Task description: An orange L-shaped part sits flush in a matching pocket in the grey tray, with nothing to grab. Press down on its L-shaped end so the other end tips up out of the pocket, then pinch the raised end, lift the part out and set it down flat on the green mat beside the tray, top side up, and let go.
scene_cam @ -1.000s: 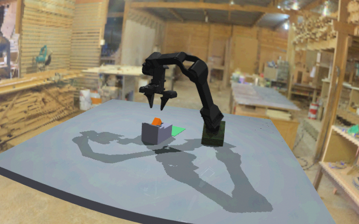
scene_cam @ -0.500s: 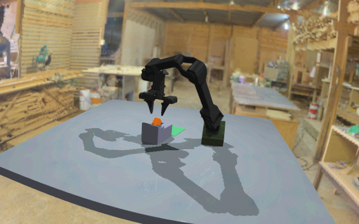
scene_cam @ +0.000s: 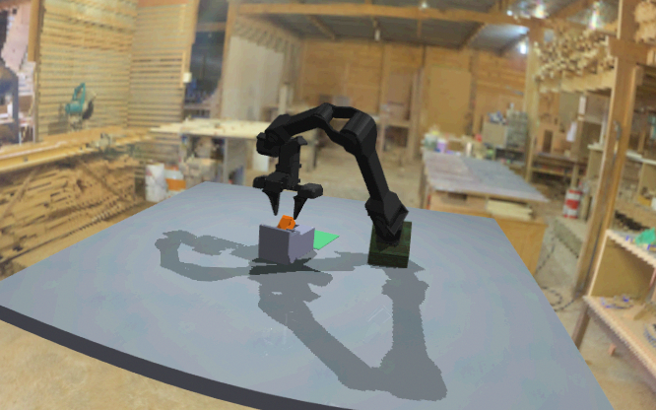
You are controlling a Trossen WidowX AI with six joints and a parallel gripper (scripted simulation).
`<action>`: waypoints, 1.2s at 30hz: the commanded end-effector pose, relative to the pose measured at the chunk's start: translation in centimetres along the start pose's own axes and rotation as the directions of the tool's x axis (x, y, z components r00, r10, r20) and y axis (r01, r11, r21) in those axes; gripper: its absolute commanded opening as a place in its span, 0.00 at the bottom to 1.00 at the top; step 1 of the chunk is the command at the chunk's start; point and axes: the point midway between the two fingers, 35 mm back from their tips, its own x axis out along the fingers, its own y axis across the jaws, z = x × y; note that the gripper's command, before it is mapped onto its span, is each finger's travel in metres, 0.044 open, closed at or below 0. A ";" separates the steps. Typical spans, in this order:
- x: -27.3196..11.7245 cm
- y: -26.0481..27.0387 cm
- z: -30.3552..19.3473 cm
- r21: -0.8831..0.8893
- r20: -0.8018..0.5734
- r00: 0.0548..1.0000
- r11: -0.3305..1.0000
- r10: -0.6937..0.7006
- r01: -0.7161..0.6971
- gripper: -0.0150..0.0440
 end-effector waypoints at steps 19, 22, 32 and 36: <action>2.6 0.1 0.1 -0.002 0.001 1.000 1.000 -0.001 0.001 0.64; 2.6 0.1 0.1 -0.002 0.001 1.000 1.000 -0.001 0.001 0.51; 2.6 0.1 0.1 -0.002 0.001 1.000 1.000 -0.001 0.001 0.39; 2.6 0.1 0.1 -0.002 0.001 1.000 1.000 -0.001 0.001 0.25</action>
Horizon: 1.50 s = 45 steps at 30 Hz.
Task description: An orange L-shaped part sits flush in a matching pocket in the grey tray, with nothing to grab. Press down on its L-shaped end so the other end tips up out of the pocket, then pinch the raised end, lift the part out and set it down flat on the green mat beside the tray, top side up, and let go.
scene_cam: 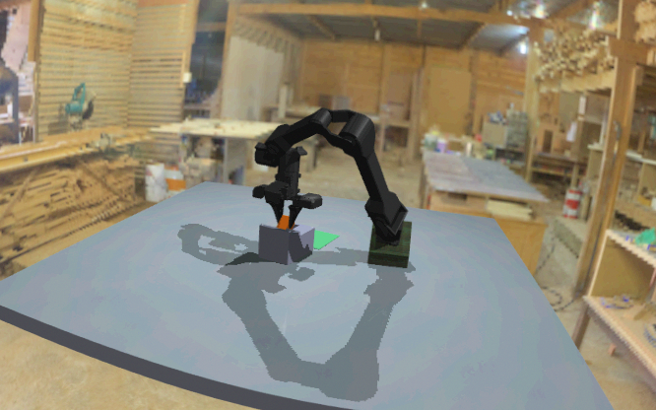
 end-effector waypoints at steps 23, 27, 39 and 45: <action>-2.8 0.0 0.0 0.002 0.004 1.000 1.000 -0.002 0.002 0.25; -3.4 0.0 0.0 0.003 0.004 1.000 1.000 -0.002 0.002 0.25; -5.3 0.0 -0.1 0.003 0.003 1.000 1.000 -0.002 0.002 0.25; -6.2 0.0 -0.1 0.003 0.003 1.000 1.000 -0.002 0.002 0.25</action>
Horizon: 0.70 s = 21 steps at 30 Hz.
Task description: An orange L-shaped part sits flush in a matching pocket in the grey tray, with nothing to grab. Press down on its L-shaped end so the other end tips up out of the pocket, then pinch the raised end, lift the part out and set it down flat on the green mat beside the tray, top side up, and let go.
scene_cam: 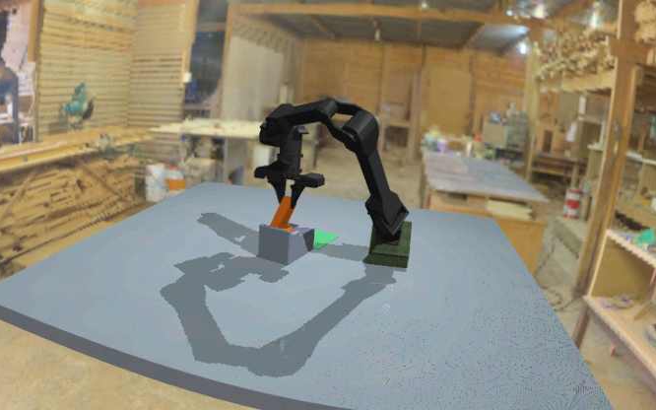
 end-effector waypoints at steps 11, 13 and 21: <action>-2.4 -0.1 0.1 -0.003 0.002 1.000 1.000 -0.005 0.005 0.25; -2.7 -0.1 0.1 -0.003 0.002 1.000 1.000 -0.005 0.005 0.25; -3.1 -0.1 0.1 -0.003 0.002 1.000 1.000 -0.005 0.005 0.25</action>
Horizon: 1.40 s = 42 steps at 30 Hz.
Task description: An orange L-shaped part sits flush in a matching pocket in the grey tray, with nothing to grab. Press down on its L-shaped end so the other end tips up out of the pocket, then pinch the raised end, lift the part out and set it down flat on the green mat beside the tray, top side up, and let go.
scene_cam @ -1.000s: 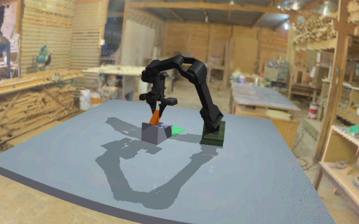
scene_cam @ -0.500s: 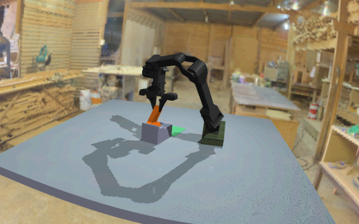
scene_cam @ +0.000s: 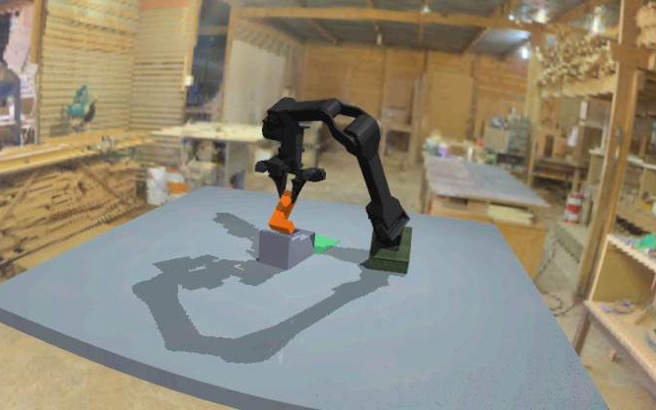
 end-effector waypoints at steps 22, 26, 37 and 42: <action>-0.2 0.6 -8.4 -0.003 -0.009 1.000 1.000 -0.002 0.002 0.25; -0.2 0.7 -10.1 -0.003 -0.010 1.000 1.000 -0.002 0.002 0.25; -0.3 1.2 -15.0 -0.003 -0.013 1.000 1.000 -0.002 0.002 0.25; -0.3 1.4 -16.8 -0.003 -0.014 1.000 1.000 -0.002 0.002 0.25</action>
